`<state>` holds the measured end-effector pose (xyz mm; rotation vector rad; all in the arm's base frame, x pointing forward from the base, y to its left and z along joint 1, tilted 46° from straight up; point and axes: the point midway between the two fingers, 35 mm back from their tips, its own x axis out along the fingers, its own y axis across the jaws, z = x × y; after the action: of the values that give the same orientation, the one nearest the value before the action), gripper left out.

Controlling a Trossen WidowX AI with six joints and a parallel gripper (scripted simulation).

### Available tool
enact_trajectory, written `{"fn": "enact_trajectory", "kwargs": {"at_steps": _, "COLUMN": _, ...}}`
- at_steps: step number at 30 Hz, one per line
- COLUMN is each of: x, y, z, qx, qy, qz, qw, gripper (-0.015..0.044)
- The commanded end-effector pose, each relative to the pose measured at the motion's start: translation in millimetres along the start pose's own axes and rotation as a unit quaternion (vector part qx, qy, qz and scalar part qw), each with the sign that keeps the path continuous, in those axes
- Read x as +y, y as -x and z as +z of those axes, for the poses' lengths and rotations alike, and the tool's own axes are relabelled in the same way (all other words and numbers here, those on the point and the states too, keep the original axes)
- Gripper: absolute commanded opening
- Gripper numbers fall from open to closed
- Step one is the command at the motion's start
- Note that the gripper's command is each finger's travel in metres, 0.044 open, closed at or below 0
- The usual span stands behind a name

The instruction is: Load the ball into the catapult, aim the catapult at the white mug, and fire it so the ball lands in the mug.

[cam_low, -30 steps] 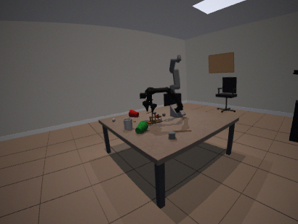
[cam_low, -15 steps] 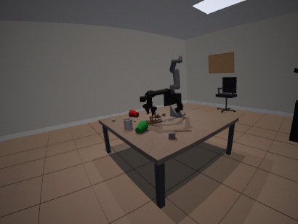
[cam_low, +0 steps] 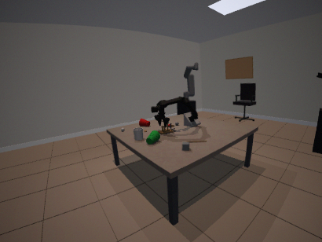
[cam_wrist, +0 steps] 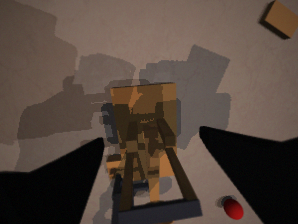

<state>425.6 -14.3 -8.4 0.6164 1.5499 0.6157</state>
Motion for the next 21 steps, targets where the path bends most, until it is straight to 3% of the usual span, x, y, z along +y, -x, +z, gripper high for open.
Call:
{"fn": "enact_trajectory", "kwargs": {"at_steps": 1, "x": 2.2, "y": -5.7, "z": 1.0, "qx": -0.004, "qy": 0.001, "qz": 0.001, "qw": 1.0, "gripper": 0.044}}
{"fn": "enact_trajectory", "kwargs": {"at_steps": 21, "x": 2.3, "y": -36.9, "z": 0.2, "qx": -0.004, "qy": 0.001, "qz": 0.002, "qw": 1.0, "gripper": 0.044}}
